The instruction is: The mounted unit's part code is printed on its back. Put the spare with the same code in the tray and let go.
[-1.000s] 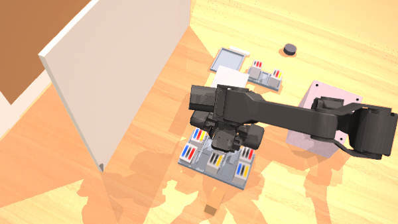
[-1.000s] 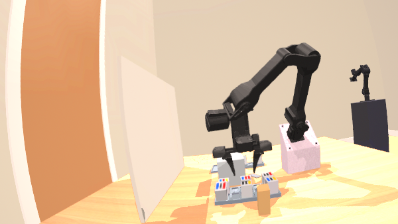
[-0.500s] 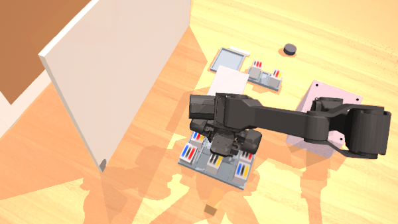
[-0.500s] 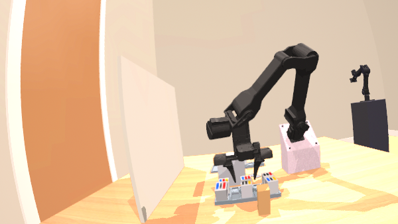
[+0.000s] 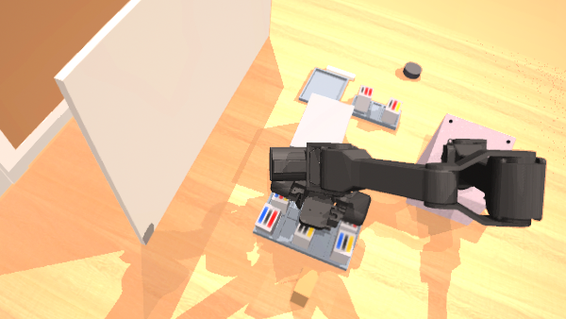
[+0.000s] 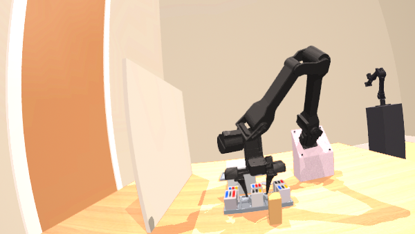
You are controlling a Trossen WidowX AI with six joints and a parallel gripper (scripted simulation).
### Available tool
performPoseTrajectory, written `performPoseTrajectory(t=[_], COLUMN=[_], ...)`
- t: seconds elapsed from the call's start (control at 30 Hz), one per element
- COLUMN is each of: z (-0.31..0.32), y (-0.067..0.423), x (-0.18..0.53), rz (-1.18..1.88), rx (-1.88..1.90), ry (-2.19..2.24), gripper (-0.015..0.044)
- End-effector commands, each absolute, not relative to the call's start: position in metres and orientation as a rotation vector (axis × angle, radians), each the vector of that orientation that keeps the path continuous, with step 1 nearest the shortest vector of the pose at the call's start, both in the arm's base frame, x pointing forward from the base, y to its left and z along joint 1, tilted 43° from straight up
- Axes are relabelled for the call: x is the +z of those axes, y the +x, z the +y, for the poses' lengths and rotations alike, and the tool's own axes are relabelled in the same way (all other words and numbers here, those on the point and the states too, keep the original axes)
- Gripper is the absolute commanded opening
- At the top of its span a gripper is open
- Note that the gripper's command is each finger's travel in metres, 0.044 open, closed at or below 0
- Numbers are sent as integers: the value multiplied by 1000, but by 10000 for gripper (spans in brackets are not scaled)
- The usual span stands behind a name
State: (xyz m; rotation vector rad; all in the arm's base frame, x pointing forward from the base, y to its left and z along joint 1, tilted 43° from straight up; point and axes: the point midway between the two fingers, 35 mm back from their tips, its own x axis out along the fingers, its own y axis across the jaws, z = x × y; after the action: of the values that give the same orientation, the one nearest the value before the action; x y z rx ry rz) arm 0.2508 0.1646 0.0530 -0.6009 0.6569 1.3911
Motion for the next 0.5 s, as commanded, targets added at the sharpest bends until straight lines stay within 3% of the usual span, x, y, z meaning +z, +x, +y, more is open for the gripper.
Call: performPoseTrajectory(t=[0.0,0.17,0.4,0.47], z=[165,165,165,165], y=[251,251,251,251], x=[52,53,53,53], rz=[659,657,657,657], rx=[1387,1391,1391,1391], ry=[-601,-601,-601,-601], gripper=[300,169,122,70])
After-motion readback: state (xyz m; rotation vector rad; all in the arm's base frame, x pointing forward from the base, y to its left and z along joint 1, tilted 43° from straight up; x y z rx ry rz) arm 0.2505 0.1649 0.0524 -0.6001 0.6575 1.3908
